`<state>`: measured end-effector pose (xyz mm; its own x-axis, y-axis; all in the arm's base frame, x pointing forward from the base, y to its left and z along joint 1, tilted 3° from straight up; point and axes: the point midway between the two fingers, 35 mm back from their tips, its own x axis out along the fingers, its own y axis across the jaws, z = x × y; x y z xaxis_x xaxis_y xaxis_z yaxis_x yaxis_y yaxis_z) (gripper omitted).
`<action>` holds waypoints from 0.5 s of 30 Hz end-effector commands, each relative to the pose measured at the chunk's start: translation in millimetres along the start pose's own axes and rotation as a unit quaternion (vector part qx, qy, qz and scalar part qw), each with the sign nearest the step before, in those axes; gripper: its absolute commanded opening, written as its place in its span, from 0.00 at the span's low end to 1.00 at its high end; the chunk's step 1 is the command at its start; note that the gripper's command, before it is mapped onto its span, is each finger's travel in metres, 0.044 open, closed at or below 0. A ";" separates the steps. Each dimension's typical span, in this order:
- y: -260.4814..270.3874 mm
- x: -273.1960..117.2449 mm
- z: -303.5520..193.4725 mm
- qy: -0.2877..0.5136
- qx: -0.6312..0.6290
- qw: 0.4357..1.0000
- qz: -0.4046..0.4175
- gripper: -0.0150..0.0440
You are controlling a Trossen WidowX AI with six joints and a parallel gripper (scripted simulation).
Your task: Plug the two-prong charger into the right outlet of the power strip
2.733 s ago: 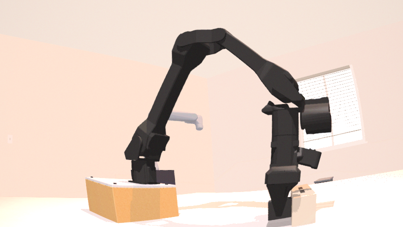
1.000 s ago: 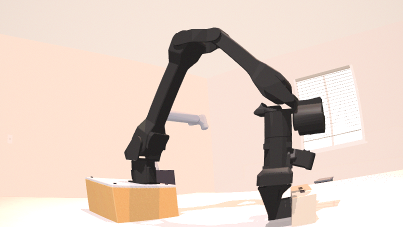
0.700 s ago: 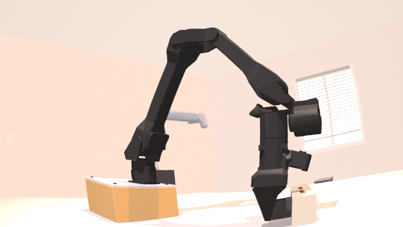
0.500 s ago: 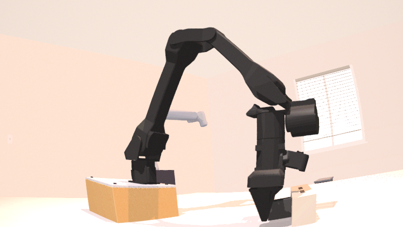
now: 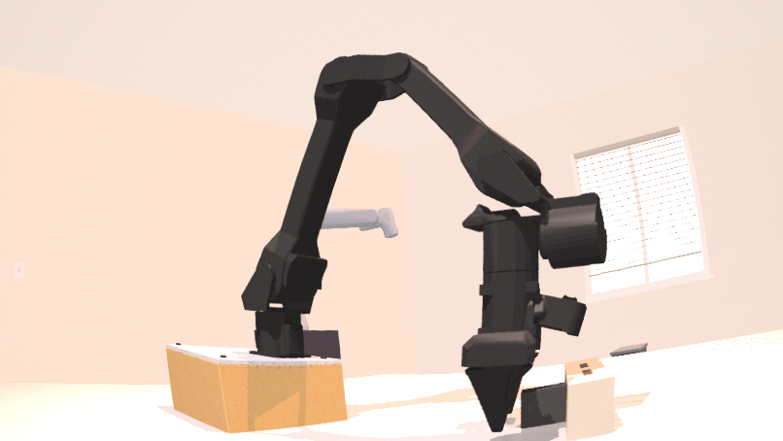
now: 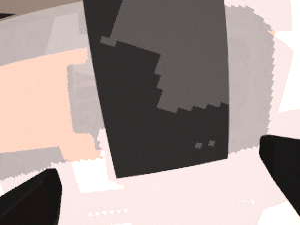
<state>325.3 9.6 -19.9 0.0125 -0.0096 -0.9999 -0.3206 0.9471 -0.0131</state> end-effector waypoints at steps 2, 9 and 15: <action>0.2 -1.4 -3.9 -0.004 -0.003 1.000 0.001 1.00; 0.3 -0.4 -11.4 -0.004 -0.003 1.000 0.001 1.00; 0.5 0.6 -17.9 -0.004 -0.003 1.000 0.001 1.00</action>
<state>309.9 4.6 -22.0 0.0123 -0.0097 -0.9999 -0.3206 0.9471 -0.0131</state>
